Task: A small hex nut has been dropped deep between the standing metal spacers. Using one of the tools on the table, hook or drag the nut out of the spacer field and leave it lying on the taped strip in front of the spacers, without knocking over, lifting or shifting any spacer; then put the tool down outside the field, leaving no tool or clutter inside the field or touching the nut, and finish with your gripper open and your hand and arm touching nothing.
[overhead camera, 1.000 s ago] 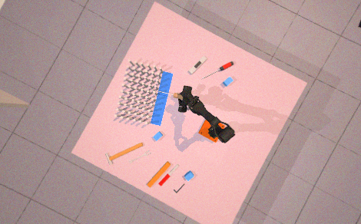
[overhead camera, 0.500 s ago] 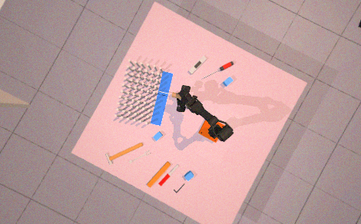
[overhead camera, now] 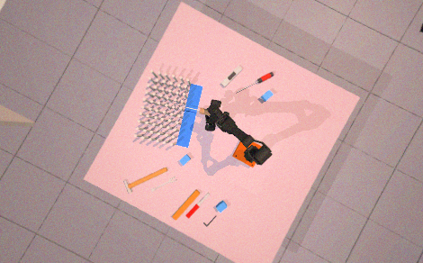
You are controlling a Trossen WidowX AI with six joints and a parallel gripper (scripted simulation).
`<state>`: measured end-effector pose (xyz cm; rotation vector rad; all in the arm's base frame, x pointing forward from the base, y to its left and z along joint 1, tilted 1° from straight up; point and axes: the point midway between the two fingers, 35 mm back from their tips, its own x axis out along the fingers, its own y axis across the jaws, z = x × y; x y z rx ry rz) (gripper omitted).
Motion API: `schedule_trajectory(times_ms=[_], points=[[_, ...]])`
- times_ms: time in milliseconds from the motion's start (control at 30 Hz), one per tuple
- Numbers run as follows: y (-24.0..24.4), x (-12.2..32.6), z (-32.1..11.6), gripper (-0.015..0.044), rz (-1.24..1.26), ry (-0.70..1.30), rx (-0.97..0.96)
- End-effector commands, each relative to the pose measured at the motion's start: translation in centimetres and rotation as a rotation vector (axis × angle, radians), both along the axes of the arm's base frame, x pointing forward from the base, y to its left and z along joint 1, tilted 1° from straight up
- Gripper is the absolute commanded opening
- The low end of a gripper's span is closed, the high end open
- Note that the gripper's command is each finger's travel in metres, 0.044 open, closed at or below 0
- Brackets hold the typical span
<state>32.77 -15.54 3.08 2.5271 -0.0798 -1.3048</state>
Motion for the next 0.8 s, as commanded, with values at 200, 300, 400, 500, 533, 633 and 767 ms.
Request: schedule_trajectory(times_ms=[200,300,400,500,533,633,767], points=[[-0.1,1.0,0.2,0.0000,-0.004,-0.007,-0.002],[-0.1,1.2,0.2,0.0000,-0.004,-0.007,-0.002],[0.0,1.4,0.2,0.0000,-0.004,-0.008,-0.002],[0.0,1.7,0.2,0.0000,-0.004,-0.008,-0.002],[0.0,1.7,0.2,0.0000,-0.004,-0.008,-0.002],[0.0,1.9,0.2,0.0000,-0.004,-0.008,-0.002],[0.0,2.2,0.2,0.0000,-0.004,-0.009,-0.001]])
